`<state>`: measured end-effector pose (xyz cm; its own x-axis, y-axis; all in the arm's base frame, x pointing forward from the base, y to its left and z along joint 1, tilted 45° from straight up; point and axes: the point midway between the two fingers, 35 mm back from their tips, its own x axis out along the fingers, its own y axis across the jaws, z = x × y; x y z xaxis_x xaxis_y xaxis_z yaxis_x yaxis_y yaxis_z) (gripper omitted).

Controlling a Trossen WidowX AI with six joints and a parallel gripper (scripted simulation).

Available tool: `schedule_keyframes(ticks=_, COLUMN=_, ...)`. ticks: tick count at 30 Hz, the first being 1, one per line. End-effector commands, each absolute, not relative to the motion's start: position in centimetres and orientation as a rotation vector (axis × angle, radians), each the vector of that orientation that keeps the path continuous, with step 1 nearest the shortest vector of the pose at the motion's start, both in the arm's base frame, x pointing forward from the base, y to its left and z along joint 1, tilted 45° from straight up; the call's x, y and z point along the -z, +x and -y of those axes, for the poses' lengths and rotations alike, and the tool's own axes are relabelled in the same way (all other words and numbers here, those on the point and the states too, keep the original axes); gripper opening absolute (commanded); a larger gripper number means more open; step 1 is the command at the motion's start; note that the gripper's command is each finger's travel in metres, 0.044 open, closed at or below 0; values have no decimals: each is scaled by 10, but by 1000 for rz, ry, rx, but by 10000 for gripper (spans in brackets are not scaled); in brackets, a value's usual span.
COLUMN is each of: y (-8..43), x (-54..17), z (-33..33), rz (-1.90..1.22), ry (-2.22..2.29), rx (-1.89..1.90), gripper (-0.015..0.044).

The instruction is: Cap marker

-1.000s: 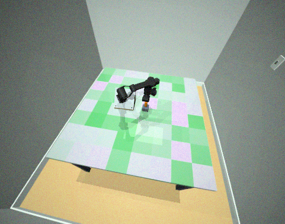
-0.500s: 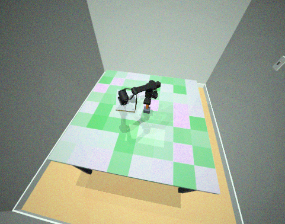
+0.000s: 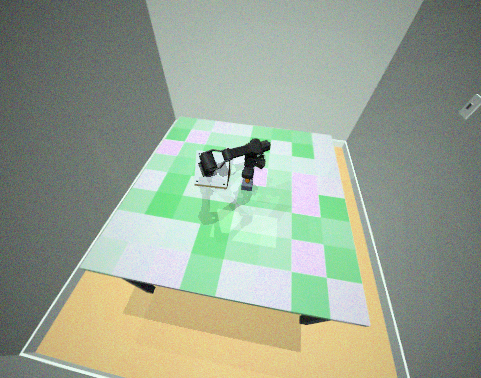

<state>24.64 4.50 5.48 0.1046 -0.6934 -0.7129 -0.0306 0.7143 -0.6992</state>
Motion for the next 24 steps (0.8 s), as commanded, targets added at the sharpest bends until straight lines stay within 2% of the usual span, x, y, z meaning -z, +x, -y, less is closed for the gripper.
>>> schedule_keyframes(ticks=1, y=246, x=-55, z=-45, rz=-1398, ry=-651, rx=542, gripper=0)
schedule_keyframes(ticks=6, y=246, x=-57, z=-47, rz=-1398, ry=-651, rx=542, gripper=0)
schedule_keyframes(ticks=13, y=239, x=-112, z=-103, rz=-1400, ry=-650, rx=538, gripper=0)
schedule_keyframes(ticks=18, y=237, x=-118, z=-108, rz=-1400, ry=-651, rx=540, gripper=0)
schedule_keyframes(ticks=24, y=237, x=-118, z=-108, rz=-1400, ry=-651, rx=540, gripper=157)
